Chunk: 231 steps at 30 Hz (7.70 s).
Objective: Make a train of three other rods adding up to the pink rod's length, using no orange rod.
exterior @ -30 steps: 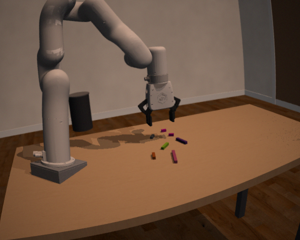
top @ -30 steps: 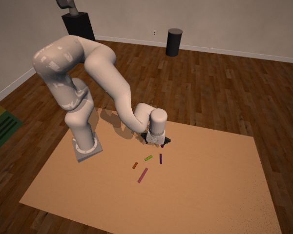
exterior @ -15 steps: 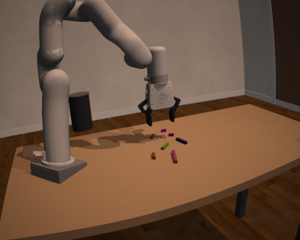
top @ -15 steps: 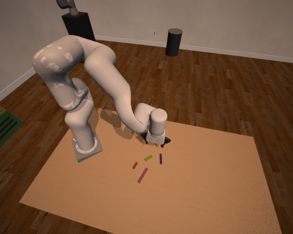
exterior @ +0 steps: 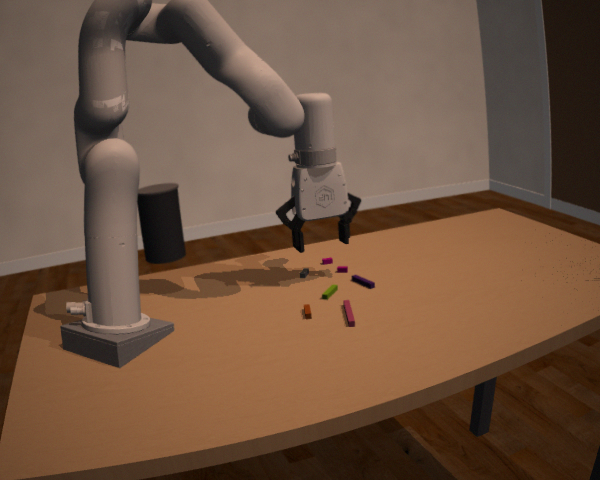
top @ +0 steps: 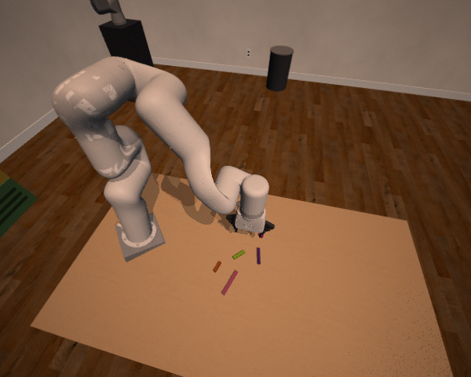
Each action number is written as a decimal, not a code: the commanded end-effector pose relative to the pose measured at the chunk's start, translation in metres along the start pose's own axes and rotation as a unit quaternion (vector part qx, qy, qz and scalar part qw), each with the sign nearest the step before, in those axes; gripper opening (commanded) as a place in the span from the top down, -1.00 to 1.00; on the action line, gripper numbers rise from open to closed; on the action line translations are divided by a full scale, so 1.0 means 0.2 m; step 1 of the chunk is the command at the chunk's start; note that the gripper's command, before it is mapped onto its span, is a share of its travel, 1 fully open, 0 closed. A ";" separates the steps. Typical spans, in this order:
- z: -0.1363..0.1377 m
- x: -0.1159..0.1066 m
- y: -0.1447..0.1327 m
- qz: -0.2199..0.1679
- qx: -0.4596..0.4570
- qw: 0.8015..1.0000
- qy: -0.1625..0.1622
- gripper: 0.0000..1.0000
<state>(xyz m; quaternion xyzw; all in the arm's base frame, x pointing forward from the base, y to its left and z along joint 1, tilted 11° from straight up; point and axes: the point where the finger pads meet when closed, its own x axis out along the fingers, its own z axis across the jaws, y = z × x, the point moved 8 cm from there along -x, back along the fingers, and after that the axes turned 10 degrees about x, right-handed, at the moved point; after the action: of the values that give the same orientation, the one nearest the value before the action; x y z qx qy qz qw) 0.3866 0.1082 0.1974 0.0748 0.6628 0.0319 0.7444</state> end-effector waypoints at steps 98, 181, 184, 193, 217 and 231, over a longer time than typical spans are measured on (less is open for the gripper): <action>-0.42 0.00 0.12 0.002 0.924 0.383 0.000 -1.00; -0.41 0.00 0.12 0.002 0.925 0.380 0.000 -1.00; -0.34 -0.02 0.17 0.002 0.938 0.345 0.001 -1.00; -0.04 -0.05 0.39 0.002 0.981 0.194 0.001 -1.00; 0.29 -0.01 0.65 0.002 1.000 0.000 0.001 -1.00; 0.29 -0.01 0.65 0.002 1.000 0.000 0.001 -1.00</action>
<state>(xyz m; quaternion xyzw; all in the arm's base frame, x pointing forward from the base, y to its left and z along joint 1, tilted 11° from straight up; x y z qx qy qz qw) 0.4500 0.2326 0.2232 0.7444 0.0318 -0.6628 -0.0745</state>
